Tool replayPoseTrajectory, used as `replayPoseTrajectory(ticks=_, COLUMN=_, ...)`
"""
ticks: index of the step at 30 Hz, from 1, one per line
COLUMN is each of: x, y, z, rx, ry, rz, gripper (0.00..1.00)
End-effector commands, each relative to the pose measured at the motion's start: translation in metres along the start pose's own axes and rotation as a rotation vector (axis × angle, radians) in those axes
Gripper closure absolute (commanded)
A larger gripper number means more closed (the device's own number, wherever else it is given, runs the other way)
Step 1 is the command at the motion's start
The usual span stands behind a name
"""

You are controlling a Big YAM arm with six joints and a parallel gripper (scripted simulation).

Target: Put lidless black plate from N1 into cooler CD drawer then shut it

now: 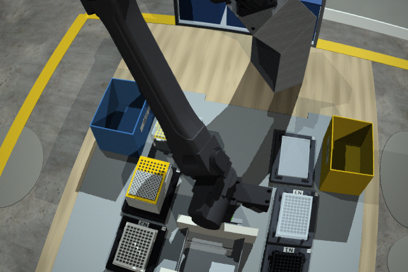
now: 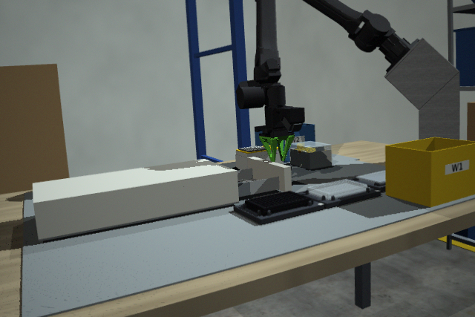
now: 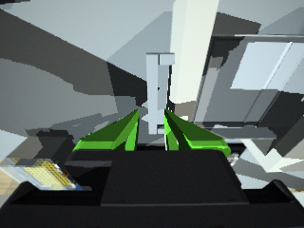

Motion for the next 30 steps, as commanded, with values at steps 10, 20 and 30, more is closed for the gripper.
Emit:
replayPoseTrajectory(ticks=10, x=-0.012, y=0.005, z=-0.011, rx=0.014, ry=-0.026, rz=-0.008, gripper=0.70)
replayPoseTrajectory(ticks=20, x=-0.026, y=0.001, z=-0.010, rx=0.008, ry=-0.020, rz=-0.003, gripper=0.70)
replayPoseTrajectory(ticks=30, x=-0.031, y=0.007, z=-0.012, rx=0.018, ry=-0.029, rz=-0.009, gripper=0.70)
Point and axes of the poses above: the point where the finger pads meet when closed, its own x axis back along the fingers, its own z axis across the jaws, y = z × x, the point moved 5 cm from there along x, back along the fingers
